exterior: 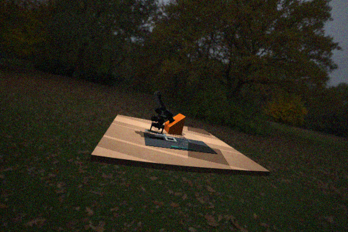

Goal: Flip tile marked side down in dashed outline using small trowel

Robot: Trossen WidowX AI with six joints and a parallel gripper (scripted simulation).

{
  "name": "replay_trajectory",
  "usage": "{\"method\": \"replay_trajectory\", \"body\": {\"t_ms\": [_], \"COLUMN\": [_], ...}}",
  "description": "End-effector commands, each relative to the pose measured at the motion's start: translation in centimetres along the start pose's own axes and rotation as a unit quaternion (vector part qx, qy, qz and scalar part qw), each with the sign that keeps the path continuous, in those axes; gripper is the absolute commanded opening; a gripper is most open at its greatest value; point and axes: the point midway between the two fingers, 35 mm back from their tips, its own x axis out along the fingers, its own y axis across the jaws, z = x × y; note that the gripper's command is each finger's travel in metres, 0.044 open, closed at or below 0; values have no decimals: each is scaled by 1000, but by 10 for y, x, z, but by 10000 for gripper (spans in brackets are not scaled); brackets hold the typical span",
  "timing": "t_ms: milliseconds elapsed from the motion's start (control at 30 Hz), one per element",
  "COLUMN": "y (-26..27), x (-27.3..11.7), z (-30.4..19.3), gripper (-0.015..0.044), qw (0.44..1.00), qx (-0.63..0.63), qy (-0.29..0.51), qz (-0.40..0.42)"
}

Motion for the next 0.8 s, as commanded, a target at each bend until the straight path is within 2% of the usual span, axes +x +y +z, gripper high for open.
{"method": "replay_trajectory", "body": {"t_ms": [0,767], "y": [-2,-27], "x": [-6,15], "z": [10,9], "gripper": [0,0], "qw": [1000,1000], "qx": [-5,-5], "qy": [-8,-8], "qz": [7,7]}}
